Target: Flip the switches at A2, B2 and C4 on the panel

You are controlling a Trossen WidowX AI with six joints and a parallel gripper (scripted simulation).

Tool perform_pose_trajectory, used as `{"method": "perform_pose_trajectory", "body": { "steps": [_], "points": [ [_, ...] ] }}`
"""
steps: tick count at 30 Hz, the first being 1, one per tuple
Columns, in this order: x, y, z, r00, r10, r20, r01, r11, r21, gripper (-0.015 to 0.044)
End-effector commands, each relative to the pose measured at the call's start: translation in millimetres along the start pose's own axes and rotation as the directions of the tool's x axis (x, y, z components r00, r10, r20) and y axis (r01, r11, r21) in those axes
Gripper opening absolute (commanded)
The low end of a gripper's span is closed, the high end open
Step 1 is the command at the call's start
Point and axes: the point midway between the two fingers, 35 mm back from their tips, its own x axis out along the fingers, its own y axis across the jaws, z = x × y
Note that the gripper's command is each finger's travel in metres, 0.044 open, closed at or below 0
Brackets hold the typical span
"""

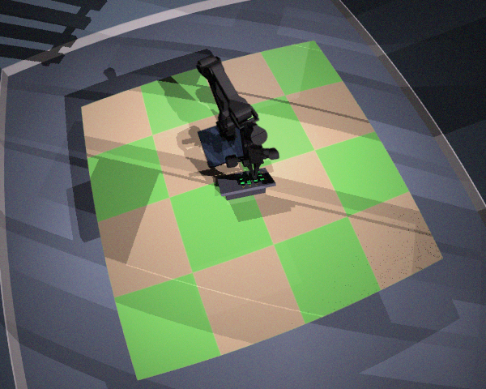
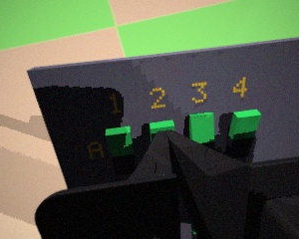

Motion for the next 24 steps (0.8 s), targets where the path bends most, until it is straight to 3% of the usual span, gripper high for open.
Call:
{"method": "perform_pose_trajectory", "body": {
  "steps": [1, 24],
  "points": [
    [1, 1, 1, 1.0, 0.003, 0.002, -0.003, 1.0, -0.005, 0.0],
    [-7, 1, 1, 1.0, 0.0, 0.004, 0.0, 1.0, -0.001, 0.0]
  ]
}}
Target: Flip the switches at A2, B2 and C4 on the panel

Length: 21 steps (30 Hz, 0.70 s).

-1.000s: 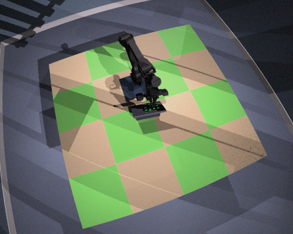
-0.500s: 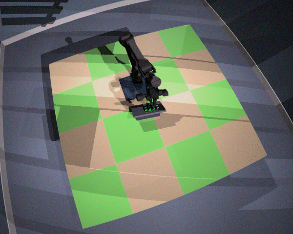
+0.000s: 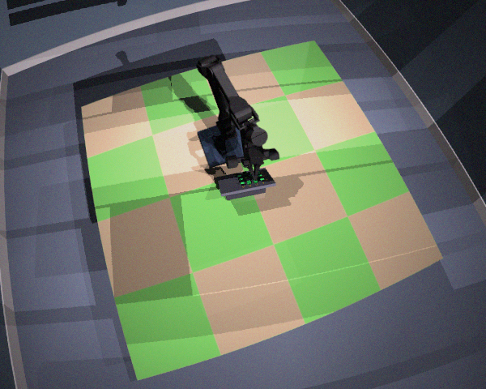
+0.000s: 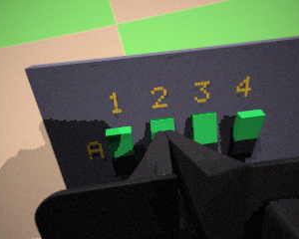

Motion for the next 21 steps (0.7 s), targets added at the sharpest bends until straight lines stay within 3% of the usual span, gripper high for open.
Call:
{"method": "perform_pose_trajectory", "body": {
  "steps": [1, 5, 11, 18, 21],
  "points": [
    [-23, 1, 1, 1.0, 0.0, 0.012, 0.0, 1.0, 0.001, 0.0],
    [-63, 0, -2, 1.0, 0.002, 0.026, -0.002, 1.0, -0.002, 0.0],
    [-63, 0, -4, 1.0, 0.002, 0.026, -0.002, 1.0, -0.002, 0.0],
    [-62, 0, -42, 1.0, 0.003, 0.023, -0.003, 1.0, -0.002, 0.0],
    [-45, 1, -41, 1.0, 0.002, 0.011, -0.002, 1.0, -0.002, 0.0]
  ]
}}
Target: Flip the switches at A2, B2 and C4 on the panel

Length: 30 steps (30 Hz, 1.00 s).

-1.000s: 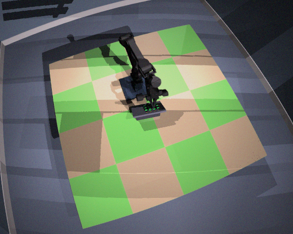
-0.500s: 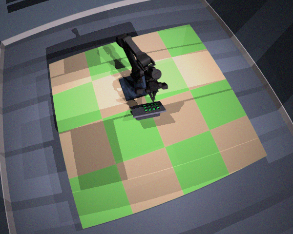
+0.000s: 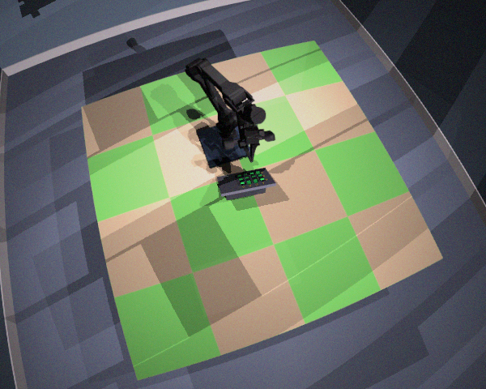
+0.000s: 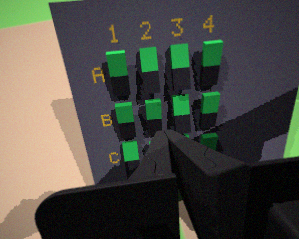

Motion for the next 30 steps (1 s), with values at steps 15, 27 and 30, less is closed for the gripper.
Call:
{"method": "perform_pose_trajectory", "body": {
  "steps": [15, 27, 30],
  "points": [
    [40, -1, -3, 1.0, -0.001, -0.016, 0.001, 1.0, 0.002, 0.0],
    [54, -1, -2, 1.0, -0.001, -0.015, 0.001, 1.0, 0.002, 0.0],
    [54, -1, -2, 1.0, -0.001, -0.015, 0.001, 1.0, 0.002, 0.0]
  ]
}}
